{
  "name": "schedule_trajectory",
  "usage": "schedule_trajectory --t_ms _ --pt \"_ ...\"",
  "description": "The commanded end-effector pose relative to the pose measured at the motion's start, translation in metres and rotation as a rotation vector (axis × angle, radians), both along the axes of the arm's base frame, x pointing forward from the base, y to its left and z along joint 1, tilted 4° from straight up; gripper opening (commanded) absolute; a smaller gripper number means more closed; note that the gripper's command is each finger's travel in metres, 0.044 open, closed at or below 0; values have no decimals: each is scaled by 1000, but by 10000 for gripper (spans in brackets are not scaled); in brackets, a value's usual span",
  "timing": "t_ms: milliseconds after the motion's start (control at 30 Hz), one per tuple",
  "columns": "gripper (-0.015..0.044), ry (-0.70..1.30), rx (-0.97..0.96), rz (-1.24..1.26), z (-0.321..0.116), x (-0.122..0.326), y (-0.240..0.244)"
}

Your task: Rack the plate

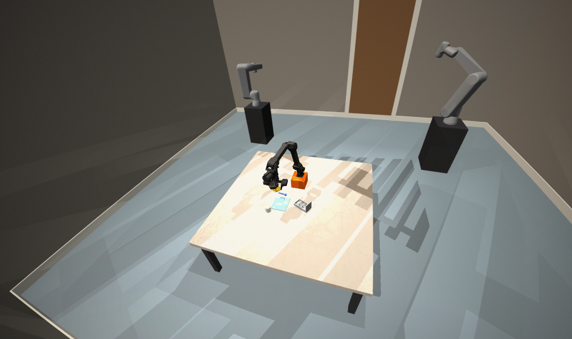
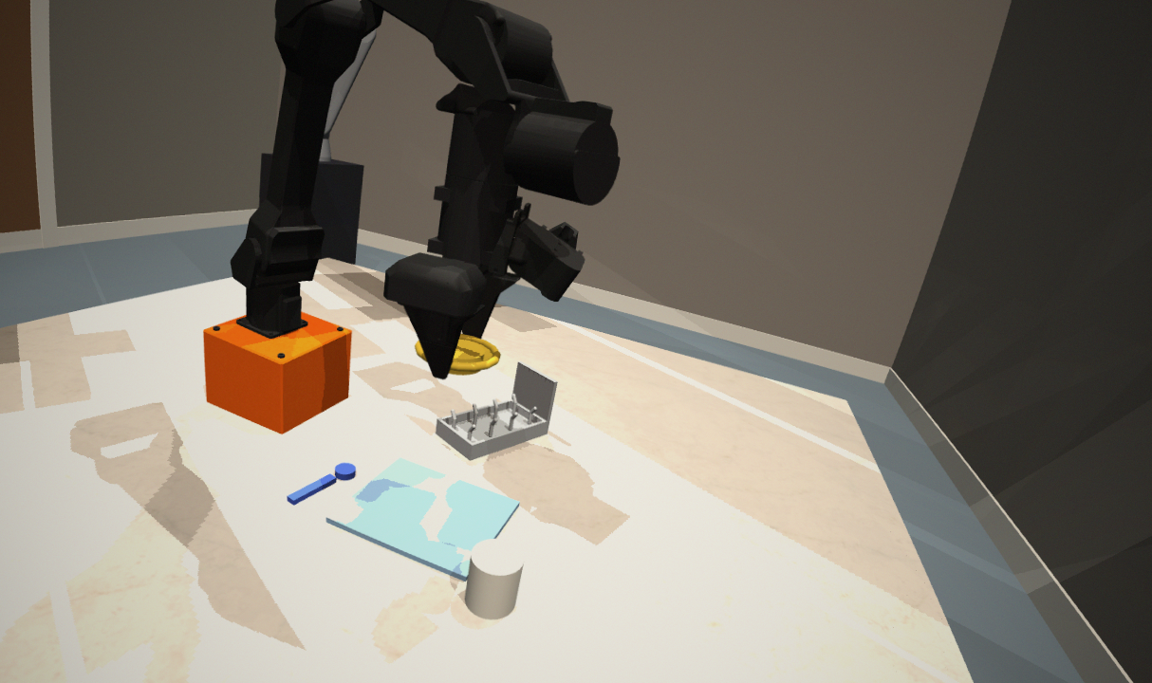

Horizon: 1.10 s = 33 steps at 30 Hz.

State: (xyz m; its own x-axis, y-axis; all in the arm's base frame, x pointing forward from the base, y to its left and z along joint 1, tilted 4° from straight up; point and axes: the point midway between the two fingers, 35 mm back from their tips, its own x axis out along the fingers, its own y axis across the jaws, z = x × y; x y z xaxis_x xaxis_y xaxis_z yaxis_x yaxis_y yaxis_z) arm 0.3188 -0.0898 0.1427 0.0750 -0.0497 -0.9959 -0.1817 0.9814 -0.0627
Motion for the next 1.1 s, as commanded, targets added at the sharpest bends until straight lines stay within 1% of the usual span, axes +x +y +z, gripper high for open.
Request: schedule_trajectory --t_ms 0,1067 --pt "0 4 -14 127 2 -4 7" --pt "0 59 -92 1227 0 -37 57"
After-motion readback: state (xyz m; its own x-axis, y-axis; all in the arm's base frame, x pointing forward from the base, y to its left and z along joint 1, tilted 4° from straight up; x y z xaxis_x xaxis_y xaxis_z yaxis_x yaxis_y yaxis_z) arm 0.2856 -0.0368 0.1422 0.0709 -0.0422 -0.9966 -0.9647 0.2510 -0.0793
